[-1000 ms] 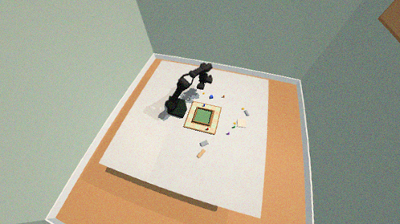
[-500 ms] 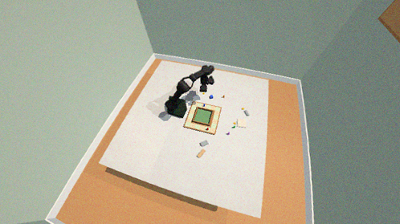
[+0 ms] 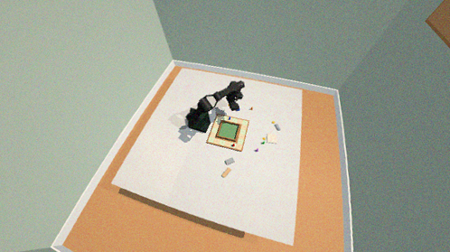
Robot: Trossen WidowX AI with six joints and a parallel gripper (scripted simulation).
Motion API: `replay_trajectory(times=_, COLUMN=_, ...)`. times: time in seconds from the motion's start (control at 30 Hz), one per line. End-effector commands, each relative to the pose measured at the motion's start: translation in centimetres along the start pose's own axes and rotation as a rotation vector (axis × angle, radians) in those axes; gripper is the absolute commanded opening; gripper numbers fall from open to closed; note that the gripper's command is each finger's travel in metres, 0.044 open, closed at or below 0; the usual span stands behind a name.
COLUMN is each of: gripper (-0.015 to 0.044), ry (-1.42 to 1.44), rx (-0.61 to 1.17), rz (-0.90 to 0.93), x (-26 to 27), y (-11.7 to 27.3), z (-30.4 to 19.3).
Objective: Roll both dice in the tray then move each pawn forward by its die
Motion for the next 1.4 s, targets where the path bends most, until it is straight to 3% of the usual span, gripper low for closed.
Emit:
replay_trajectory(times=0.0, gripper=0.0000, ry=0.112, rx=-0.011, rz=-0.003, x=-2.1, y=0.0, z=-0.7)
replay_trajectory(times=1.1, gripper=0.0000, ry=0.929, rx=0.037, rz=-0.018, x=-13.1, y=-3.2, z=-9.1)
replay_trajectory(times=1.37, gripper=0.0000, ry=0.965, rx=0.037, rz=-0.013, x=-13.5, y=-3.4, z=-9.6)
Point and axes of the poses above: the point midway between the two fingers, 35 mm back from their tips, its own y axis back along the fingers, its own x axis across the jaws, z = x × y, the point moved 2 cm from there along y, back along the fingers, and after that the axes turned 9 degrees about y, right-handed, at the moved point
